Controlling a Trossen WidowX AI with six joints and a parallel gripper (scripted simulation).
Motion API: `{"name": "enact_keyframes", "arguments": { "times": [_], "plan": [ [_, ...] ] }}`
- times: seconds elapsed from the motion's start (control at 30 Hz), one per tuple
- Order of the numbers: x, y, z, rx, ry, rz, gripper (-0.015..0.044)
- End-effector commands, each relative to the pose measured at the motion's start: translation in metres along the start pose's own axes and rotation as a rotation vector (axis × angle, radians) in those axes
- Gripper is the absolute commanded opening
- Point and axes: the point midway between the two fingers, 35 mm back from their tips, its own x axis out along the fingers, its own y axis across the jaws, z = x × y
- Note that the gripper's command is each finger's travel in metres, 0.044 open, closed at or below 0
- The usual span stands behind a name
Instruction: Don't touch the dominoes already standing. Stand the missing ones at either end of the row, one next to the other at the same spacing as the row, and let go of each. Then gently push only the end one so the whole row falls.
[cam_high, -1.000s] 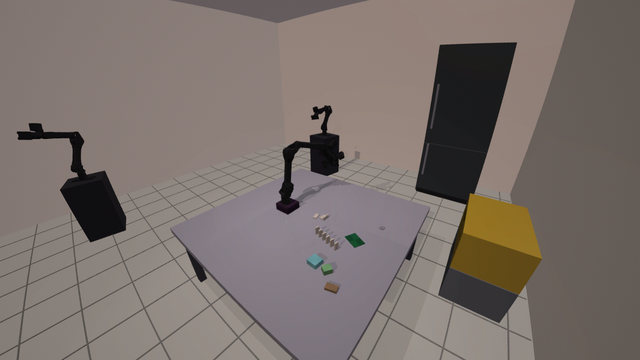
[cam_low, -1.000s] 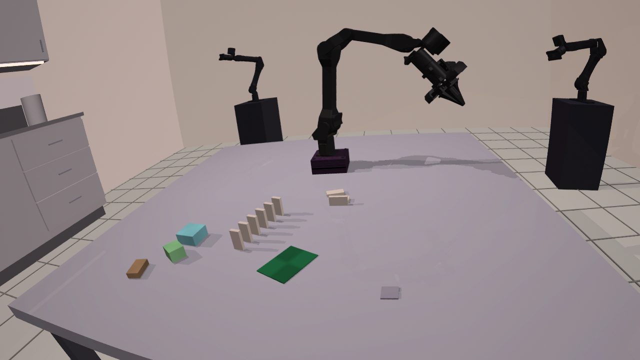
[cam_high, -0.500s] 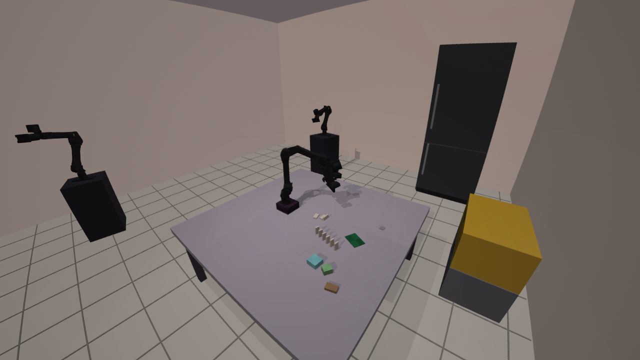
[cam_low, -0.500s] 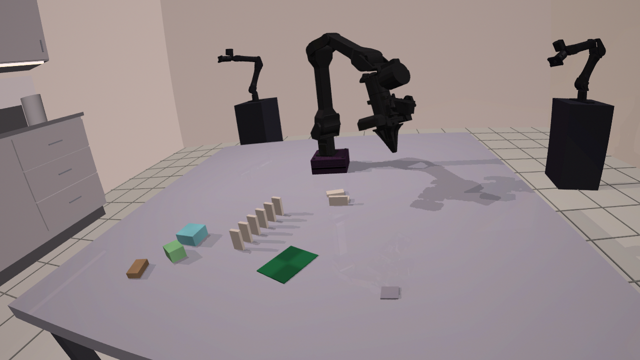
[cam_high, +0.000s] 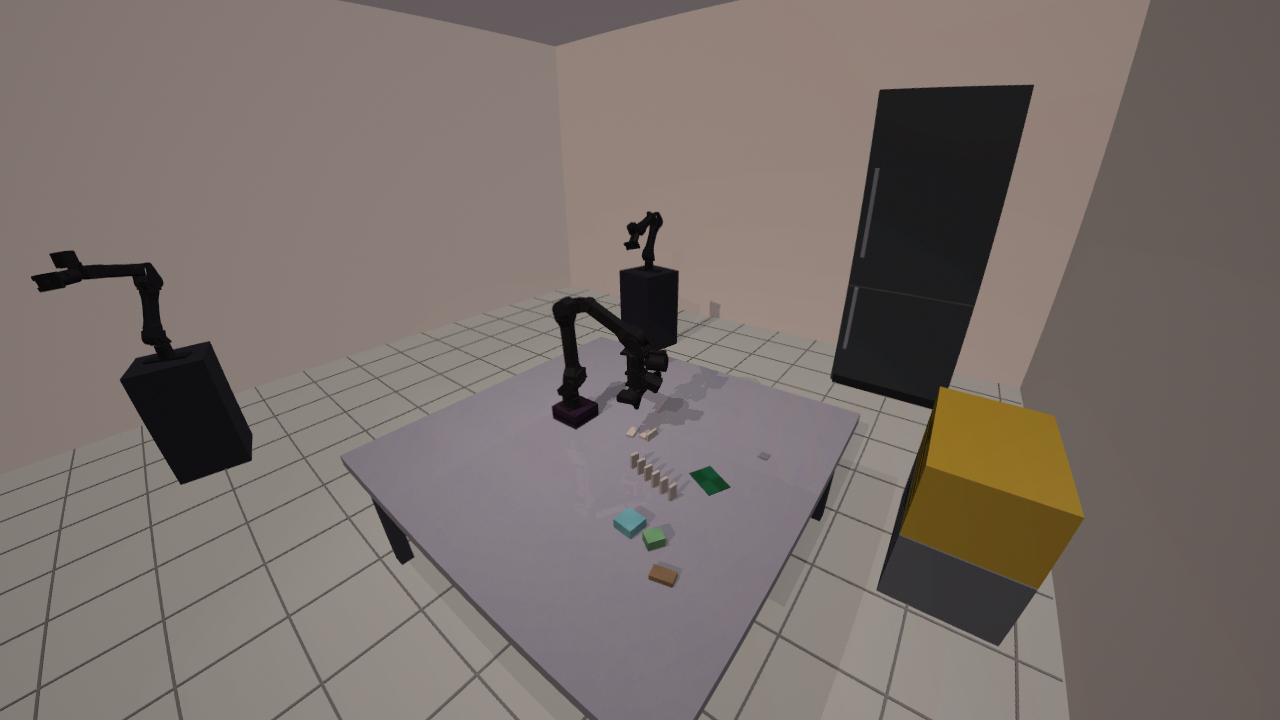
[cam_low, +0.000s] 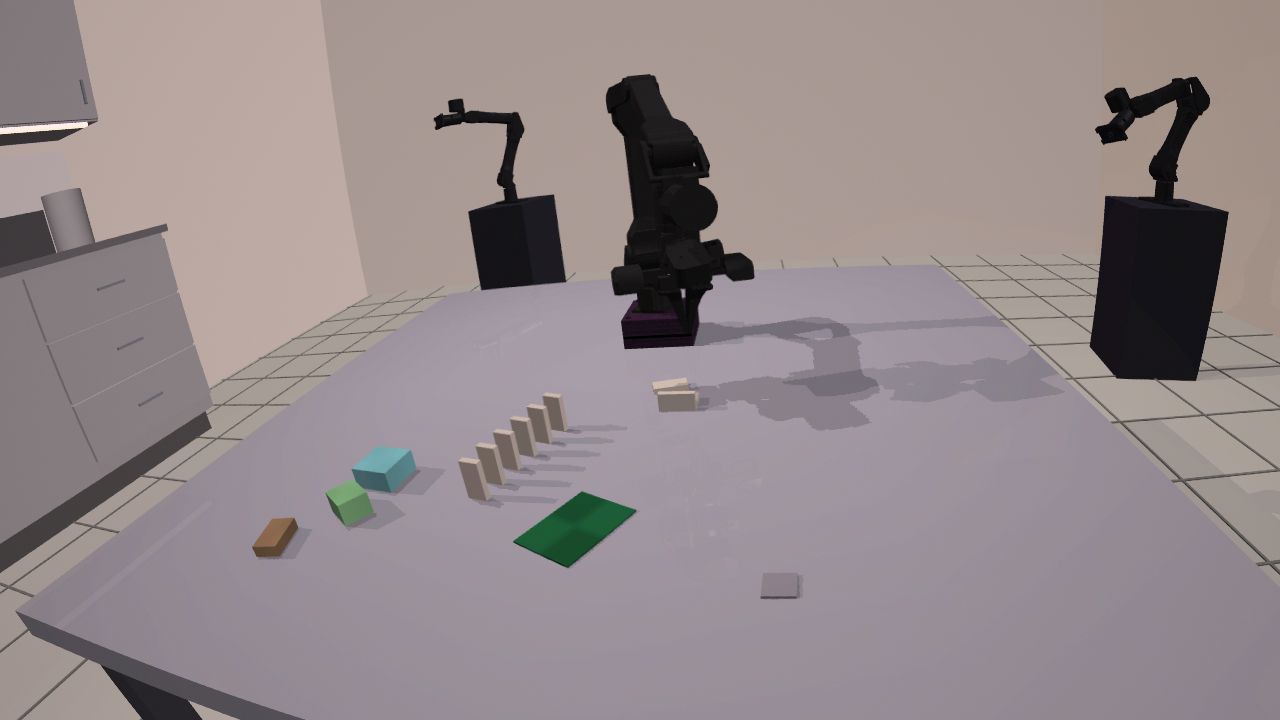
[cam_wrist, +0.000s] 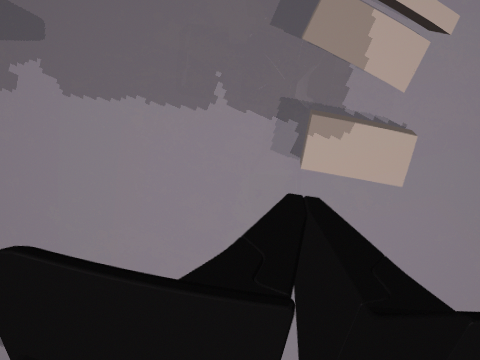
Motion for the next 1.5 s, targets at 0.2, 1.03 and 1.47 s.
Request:
{"name": "enact_keyframes", "arguments": {
  "times": [0.2,1.03,1.47],
  "plan": [
    [0.001,-0.002,-0.003,0.026,0.01,0.004,0.0],
    [0.001,-0.002,-0.003,0.026,0.01,0.004,0.0],
    [0.043,0.002,-0.004,0.027,0.01,0.004,0.0]
  ]
}}
